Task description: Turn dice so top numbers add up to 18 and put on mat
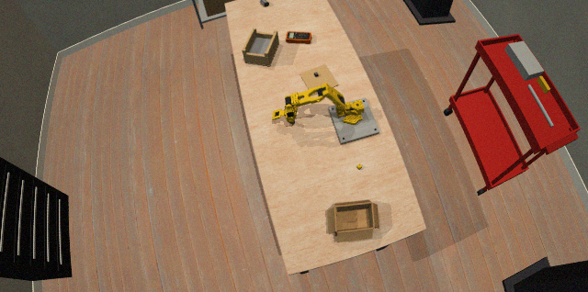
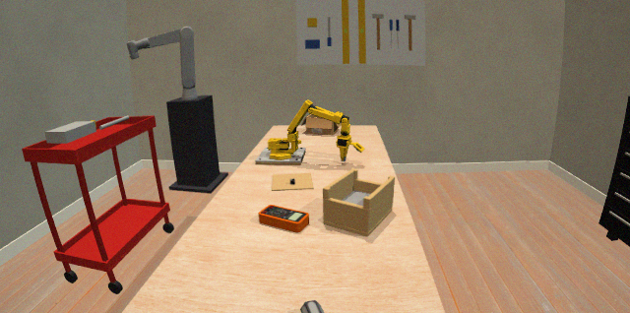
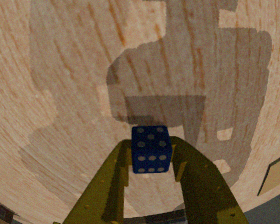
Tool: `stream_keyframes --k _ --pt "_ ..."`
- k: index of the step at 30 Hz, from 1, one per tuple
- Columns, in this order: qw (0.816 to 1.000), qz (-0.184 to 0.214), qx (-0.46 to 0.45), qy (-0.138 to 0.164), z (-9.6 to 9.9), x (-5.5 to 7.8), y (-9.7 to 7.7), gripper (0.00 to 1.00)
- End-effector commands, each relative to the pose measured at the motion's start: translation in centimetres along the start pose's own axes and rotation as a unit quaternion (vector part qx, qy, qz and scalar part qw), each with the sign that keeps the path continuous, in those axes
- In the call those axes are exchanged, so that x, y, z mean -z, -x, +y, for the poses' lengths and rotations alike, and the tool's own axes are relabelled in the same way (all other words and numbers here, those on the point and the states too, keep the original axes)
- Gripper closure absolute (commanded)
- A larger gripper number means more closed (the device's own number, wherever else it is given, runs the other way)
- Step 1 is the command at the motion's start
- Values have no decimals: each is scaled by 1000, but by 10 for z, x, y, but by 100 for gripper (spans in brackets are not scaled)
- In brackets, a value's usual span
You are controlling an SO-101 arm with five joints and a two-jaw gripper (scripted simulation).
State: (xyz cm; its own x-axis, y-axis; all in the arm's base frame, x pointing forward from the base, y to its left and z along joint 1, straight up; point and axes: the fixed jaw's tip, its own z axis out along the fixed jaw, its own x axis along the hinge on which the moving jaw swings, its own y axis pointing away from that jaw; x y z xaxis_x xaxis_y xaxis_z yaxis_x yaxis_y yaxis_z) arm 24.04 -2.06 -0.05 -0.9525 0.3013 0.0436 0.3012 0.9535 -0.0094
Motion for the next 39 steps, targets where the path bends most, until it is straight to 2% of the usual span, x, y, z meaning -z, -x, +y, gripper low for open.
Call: stream_keyframes --k 1,7,12,39 --pt "1000 -8 1 2 0 10 2 100" --pt "1000 -8 1 2 2 27 1 100" --pt "1000 -8 1 2 2 34 0 100" --pt "1000 -8 -3 2 0 35 0 100"
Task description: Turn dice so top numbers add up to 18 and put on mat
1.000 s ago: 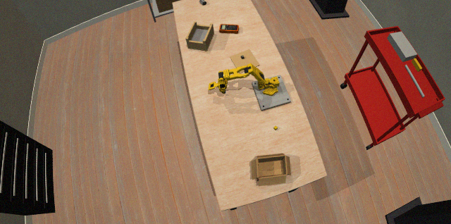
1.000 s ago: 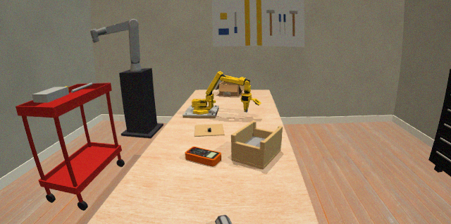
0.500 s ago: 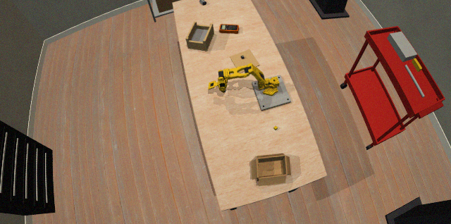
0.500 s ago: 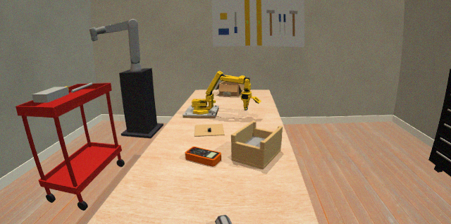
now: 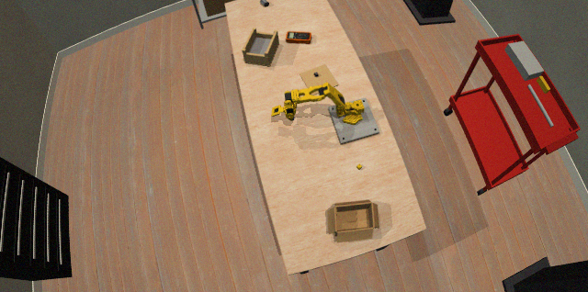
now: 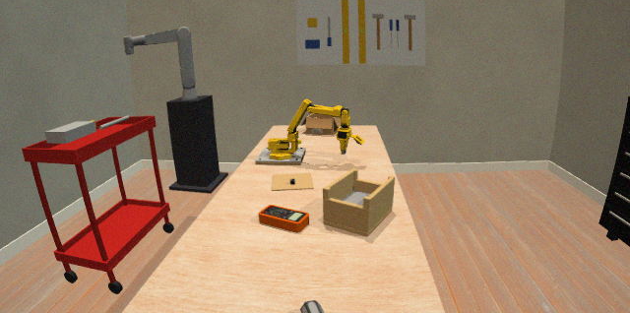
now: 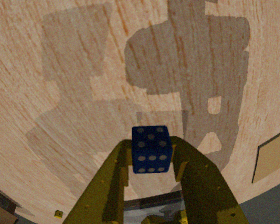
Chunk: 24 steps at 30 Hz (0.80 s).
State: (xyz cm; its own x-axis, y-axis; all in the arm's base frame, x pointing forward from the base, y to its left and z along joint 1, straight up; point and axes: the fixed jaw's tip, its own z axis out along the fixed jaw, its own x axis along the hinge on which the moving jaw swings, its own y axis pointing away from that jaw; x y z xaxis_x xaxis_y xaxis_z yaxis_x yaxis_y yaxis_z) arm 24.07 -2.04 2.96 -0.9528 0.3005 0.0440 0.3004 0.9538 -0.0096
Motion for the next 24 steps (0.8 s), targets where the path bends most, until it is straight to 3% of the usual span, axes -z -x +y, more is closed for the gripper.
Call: stream_keyframes --k 1,6,11,13,18,24 --pt "1000 -9 -7 2 -1 5 2 100" --pt "999 -8 -45 4 -19 4 5 100" --pt "992 -7 -122 6 -57 3 7 100" --pt "992 -7 -122 6 -57 3 7 100" --pt "973 -6 -230 10 -109 1 -1 100" --pt "930 -5 -368 15 -173 -2 -27 100"
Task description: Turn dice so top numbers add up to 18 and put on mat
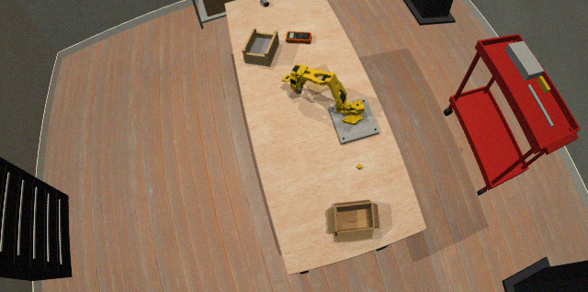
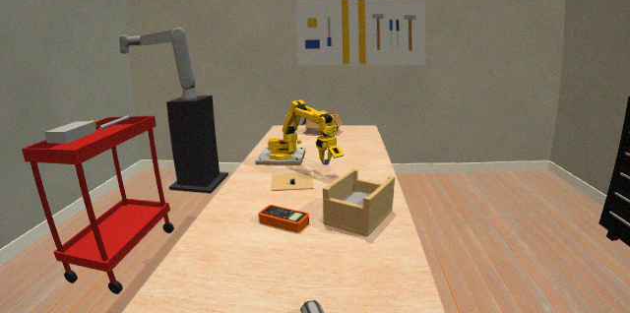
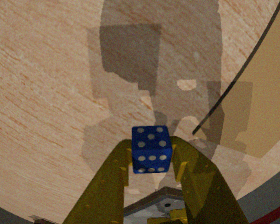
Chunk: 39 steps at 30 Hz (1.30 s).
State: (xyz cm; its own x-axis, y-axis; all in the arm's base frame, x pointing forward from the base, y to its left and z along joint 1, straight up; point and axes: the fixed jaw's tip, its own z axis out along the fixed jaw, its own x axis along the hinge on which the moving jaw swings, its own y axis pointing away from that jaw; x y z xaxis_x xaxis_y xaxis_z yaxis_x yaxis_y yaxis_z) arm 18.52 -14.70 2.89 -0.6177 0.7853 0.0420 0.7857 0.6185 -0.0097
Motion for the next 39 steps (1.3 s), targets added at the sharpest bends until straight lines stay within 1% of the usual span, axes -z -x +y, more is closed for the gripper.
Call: stream_keyframes --k 1,4,6,9,11,15,18,23,24,39 --pt "995 -6 -100 6 -48 1 10 100" --pt "987 -5 -162 8 -78 0 9 100" --pt "987 -5 -162 8 -78 0 9 100" --pt "977 -5 -213 9 -102 -1 5 100" --pt "971 -5 -239 10 -115 -1 2 100" --pt "962 -4 -271 11 -130 -2 -3 100" --pt "960 -4 -280 12 -134 -2 -4 100" --pt "959 -4 -282 12 -135 -2 -5 100" --pt "959 -10 -282 11 -139 -1 -4 100" --pt "959 -10 -282 11 -139 -1 -4 100"
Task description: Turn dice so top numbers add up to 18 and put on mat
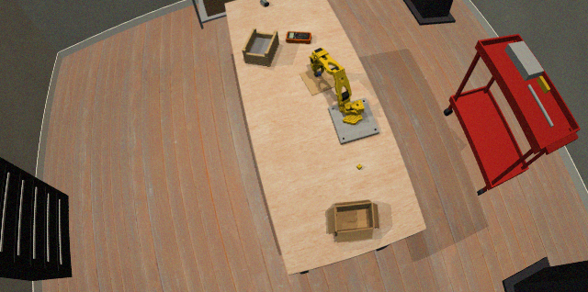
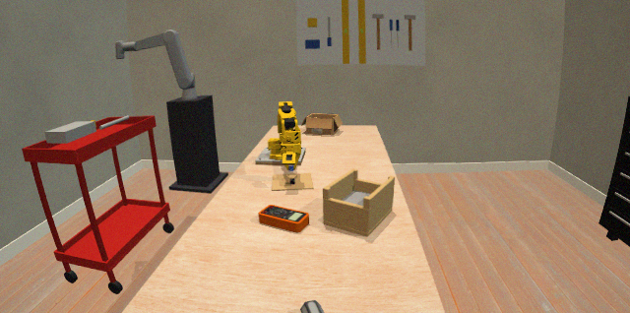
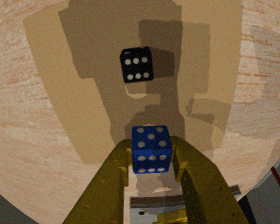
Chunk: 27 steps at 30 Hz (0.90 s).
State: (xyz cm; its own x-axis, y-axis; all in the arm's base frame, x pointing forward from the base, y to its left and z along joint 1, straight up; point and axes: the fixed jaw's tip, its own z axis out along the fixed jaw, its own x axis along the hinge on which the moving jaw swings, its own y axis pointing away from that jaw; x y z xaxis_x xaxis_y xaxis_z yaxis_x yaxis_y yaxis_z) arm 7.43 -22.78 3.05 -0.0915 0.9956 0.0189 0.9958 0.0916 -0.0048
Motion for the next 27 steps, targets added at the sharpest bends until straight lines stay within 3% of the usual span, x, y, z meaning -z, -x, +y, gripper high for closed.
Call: stream_keyframes --k 1,27 --pt "1000 -1 1 1 -1 -1 2 100" --pt "1000 -1 1 1 -1 -11 2 100"
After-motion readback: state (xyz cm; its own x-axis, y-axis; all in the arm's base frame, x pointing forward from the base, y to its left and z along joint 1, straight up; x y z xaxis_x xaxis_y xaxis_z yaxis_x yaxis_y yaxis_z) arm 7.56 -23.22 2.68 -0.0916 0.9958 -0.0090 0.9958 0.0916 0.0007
